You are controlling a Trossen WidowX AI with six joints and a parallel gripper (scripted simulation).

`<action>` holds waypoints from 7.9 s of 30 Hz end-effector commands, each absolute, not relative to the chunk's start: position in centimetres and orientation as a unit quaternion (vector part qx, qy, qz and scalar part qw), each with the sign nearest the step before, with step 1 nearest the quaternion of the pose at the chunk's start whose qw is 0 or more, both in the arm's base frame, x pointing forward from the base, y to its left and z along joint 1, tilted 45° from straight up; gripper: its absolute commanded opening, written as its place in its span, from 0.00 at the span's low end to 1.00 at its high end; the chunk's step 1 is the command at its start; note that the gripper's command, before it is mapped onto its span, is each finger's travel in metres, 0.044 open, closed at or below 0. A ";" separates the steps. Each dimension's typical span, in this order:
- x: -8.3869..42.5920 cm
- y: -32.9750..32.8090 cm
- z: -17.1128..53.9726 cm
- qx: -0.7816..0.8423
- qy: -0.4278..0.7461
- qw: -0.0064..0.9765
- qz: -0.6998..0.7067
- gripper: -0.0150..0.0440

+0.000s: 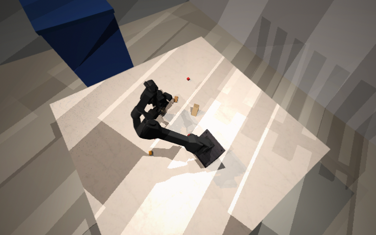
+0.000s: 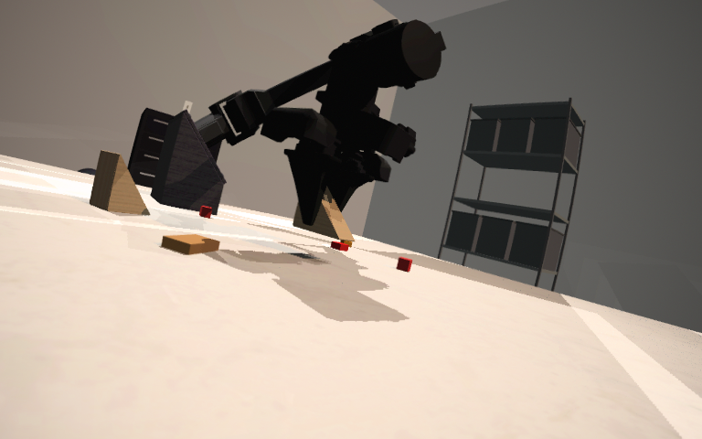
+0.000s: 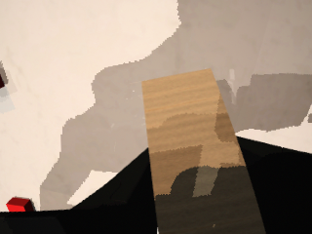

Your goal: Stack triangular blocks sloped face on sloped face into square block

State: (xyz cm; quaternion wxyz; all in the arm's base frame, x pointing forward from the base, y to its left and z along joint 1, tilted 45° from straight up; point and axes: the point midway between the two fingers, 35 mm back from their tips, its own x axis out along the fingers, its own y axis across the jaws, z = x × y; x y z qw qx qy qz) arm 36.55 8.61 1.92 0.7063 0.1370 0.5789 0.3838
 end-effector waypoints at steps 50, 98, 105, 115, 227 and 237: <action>36.5 8.6 2.0 -0.335 0.207 0.636 0.664 0.25; 36.7 10.5 0.1 -0.337 0.208 0.639 0.659 1.00; 36.8 9.1 1.4 -0.338 0.208 0.639 0.659 1.00; 36.7 6.1 4.0 -0.336 0.210 0.645 0.653 1.00; 36.9 9.8 -0.9 0.667 0.719 0.183 -0.069 0.82; 36.9 9.8 -0.9 0.667 0.719 0.183 -0.069 0.51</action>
